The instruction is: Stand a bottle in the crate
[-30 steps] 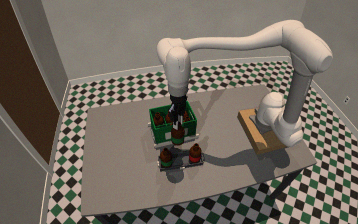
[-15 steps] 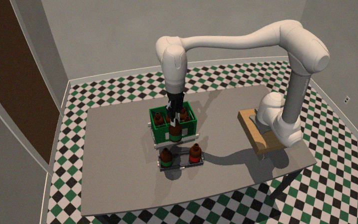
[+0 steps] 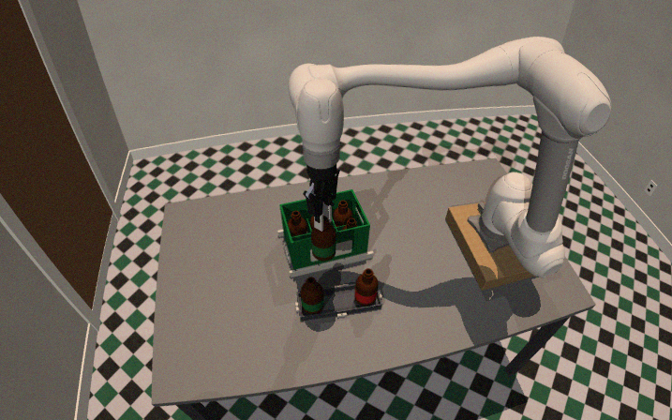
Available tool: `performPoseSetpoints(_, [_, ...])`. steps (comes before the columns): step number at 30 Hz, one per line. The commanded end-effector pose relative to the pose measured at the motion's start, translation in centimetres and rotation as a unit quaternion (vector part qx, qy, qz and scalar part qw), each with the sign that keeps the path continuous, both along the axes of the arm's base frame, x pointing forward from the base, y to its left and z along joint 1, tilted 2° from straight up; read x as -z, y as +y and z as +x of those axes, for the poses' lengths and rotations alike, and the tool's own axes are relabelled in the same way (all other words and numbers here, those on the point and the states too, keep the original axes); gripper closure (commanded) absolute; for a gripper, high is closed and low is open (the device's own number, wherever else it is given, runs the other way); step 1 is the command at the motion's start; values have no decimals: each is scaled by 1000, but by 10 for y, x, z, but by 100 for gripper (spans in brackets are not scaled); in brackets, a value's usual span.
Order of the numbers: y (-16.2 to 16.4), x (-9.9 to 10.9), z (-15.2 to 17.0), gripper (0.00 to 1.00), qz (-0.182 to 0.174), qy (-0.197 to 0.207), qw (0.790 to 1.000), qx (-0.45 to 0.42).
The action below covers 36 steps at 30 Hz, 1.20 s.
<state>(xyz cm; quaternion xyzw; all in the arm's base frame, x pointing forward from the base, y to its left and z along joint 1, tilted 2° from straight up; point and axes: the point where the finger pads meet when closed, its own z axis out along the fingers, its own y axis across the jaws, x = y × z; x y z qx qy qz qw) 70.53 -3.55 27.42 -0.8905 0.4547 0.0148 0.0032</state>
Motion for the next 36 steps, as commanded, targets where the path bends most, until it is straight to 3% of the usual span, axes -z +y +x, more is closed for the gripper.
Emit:
performPoseSetpoints(1, [-7, 0, 2, 100, 0, 0, 1000, 0])
performPoseSetpoints(36, [-78, 2, 22, 100, 0, 0, 1000, 0])
